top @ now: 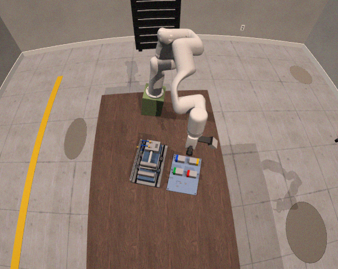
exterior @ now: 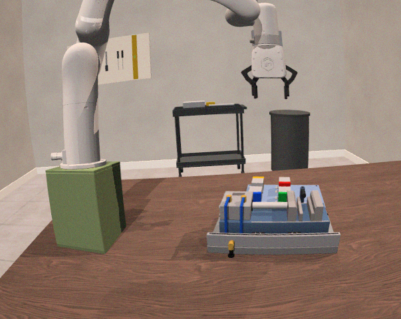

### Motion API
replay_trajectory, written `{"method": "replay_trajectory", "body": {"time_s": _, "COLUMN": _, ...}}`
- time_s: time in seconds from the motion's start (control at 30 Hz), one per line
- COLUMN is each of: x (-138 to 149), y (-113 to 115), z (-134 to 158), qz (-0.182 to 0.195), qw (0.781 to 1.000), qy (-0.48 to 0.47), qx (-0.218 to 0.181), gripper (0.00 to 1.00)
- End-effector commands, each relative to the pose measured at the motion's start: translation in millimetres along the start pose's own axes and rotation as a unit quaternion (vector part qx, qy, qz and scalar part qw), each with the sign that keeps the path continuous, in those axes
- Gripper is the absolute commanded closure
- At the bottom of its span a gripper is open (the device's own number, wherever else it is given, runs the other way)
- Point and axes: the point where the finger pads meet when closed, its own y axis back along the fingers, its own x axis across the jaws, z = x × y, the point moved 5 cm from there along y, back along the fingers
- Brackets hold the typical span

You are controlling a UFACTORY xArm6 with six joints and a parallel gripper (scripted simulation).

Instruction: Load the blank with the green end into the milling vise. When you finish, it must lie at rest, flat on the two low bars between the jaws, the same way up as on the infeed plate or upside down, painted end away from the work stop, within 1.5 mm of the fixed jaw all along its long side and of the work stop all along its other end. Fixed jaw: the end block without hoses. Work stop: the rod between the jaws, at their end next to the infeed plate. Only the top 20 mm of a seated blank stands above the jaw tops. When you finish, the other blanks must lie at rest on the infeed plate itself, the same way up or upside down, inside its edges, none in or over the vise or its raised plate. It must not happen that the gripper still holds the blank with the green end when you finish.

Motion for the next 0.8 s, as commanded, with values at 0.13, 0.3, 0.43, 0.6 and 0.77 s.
{"method": "replay_trajectory", "body": {"time_s": 0.13, "x": 1.0, "y": 2.0, "z": -0.6, "qz": 0.001, "qw": 1.000, "qy": 0.015, "qx": 0.002, "gripper": 0.00}}
{"method": "replay_trajectory", "body": {"time_s": 0.3, "x": 1.0, "y": 2.0, "z": -0.5, "qz": 0.001, "qw": 0.999, "qy": 0.033, "qx": 0.003, "gripper": 0.00}}
{"method": "replay_trajectory", "body": {"time_s": 0.43, "x": 1.0, "y": 2.0, "z": -0.5, "qz": 0.001, "qw": 0.999, "qy": 0.044, "qx": 0.003, "gripper": 0.00}}
{"method": "replay_trajectory", "body": {"time_s": 0.6, "x": 1.0, "y": 2.0, "z": -0.5, "qz": 0.001, "qw": 0.999, "qy": 0.044, "qx": 0.003, "gripper": 0.00}}
{"method": "replay_trajectory", "body": {"time_s": 0.77, "x": 1.0, "y": 2.0, "z": -0.5, "qz": 0.001, "qw": 0.999, "qy": 0.044, "qx": 0.003, "gripper": 0.28}}
